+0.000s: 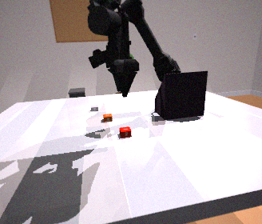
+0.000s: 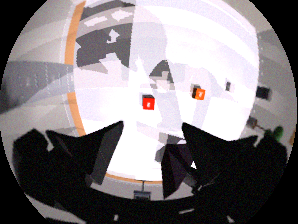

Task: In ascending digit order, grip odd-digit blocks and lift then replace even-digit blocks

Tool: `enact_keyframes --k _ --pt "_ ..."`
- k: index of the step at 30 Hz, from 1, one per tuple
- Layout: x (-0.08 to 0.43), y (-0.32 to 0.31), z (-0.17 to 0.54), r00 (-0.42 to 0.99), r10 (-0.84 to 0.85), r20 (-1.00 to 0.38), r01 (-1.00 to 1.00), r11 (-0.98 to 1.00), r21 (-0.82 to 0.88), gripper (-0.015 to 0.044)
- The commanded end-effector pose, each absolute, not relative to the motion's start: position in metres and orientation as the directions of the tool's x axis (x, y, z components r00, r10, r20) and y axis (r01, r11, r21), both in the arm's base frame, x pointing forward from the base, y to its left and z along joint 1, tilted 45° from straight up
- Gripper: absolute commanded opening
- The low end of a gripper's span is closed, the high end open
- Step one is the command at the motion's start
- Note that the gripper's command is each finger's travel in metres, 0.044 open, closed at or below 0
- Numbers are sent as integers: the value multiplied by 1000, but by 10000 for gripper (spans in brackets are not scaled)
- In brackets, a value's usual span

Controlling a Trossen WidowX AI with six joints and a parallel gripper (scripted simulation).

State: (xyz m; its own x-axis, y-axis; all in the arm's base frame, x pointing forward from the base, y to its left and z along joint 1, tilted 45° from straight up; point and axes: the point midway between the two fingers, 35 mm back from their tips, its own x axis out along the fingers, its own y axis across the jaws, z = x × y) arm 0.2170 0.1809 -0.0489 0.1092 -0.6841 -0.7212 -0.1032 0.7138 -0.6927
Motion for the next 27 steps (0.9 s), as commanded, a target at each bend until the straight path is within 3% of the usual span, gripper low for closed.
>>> enact_keyframes --k 1,9,27 --pt "208 183 -59 101 -691 -716 -81 711 -698 400" --pt "216 128 -115 102 -693 -714 -79 710 -700 400" --pt "219 112 -131 103 -693 -713 -79 709 -701 400"
